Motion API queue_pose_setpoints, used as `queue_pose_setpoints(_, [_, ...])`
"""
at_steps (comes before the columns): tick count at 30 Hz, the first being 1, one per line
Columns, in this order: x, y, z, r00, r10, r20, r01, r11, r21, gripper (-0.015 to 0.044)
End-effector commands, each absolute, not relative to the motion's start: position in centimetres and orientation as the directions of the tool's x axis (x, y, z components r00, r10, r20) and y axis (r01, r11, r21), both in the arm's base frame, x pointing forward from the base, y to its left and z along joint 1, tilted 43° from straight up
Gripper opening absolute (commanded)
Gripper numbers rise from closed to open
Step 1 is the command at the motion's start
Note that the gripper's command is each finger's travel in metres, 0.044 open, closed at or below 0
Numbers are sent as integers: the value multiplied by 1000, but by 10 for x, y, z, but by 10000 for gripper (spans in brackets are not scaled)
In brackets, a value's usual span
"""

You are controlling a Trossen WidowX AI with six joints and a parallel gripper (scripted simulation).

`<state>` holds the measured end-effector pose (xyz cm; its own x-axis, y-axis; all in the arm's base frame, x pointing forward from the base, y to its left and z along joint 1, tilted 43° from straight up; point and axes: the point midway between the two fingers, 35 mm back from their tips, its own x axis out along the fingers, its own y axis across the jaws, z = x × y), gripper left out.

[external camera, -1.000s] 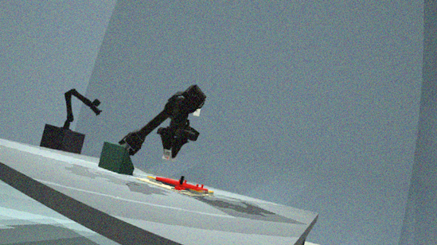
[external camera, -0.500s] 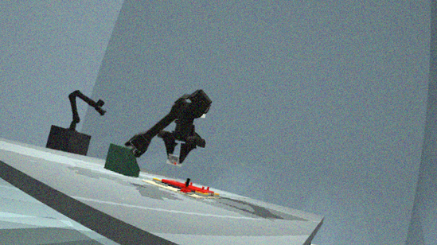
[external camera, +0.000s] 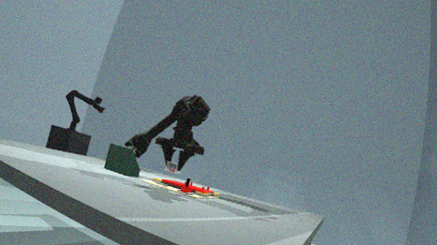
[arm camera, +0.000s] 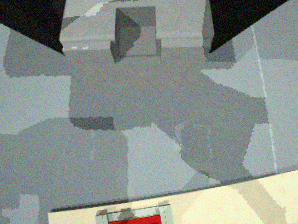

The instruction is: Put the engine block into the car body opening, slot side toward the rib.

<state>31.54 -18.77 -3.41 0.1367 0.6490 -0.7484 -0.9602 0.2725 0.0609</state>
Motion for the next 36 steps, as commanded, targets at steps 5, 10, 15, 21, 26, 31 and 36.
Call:
queue_pose_setpoints(5, [317,-177,-45,139,653,-744,-959,277,65,0])
queue_pose_setpoints(10, [318,-172,-50,139,653,-744,-959,277,65,0])
queue_pose_setpoints(15, [319,-166,-57,139,654,-744,-959,277,65,0])
queue_pose_setpoints(21, [321,-161,-63,139,654,-744,-959,277,65,0])
queue_pose_setpoints(26, [322,-156,-69,139,654,-744,-959,277,65,0])
queue_pose_setpoints(31, [323,-151,-74,139,654,-744,-959,277,65,0])
queue_pose_setpoints(36, [324,-146,-80,139,654,-743,-959,277,65,0])
